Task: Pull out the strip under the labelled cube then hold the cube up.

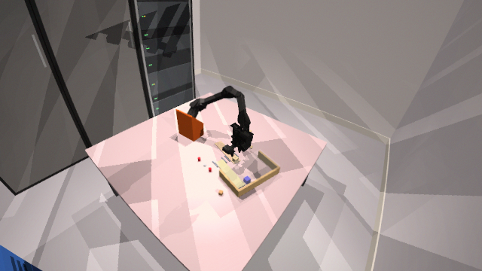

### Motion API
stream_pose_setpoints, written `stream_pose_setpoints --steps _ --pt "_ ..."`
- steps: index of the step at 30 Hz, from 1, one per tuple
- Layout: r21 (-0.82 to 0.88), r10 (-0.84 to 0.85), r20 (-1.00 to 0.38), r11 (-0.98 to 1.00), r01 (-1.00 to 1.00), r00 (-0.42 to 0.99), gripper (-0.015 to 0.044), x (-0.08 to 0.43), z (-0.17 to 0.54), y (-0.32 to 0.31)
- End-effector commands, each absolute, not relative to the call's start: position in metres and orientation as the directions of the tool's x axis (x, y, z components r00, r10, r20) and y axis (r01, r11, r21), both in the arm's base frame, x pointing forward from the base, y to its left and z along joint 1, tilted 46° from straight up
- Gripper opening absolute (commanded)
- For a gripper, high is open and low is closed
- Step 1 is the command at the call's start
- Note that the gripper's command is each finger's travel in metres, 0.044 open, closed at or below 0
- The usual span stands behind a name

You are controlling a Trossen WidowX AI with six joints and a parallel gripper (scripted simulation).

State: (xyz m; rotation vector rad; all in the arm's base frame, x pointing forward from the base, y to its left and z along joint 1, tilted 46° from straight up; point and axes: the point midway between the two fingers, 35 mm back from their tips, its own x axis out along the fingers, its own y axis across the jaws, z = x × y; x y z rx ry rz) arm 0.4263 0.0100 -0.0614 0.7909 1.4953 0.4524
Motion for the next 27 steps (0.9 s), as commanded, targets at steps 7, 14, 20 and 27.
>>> stream_pose_setpoints --steps 7,14,20,27 --pt "0.702 0.707 -0.704 0.682 0.206 0.058 0.025 0.428 -0.075 0.022" --pt "0.702 0.708 -0.704 0.682 0.206 0.058 0.025 0.429 -0.083 0.03" --pt "0.703 0.709 -0.703 0.681 0.206 0.058 0.025 0.429 -0.089 0.037" --pt "0.704 0.709 -0.703 0.68 0.206 0.058 0.025 0.429 -0.096 0.045"
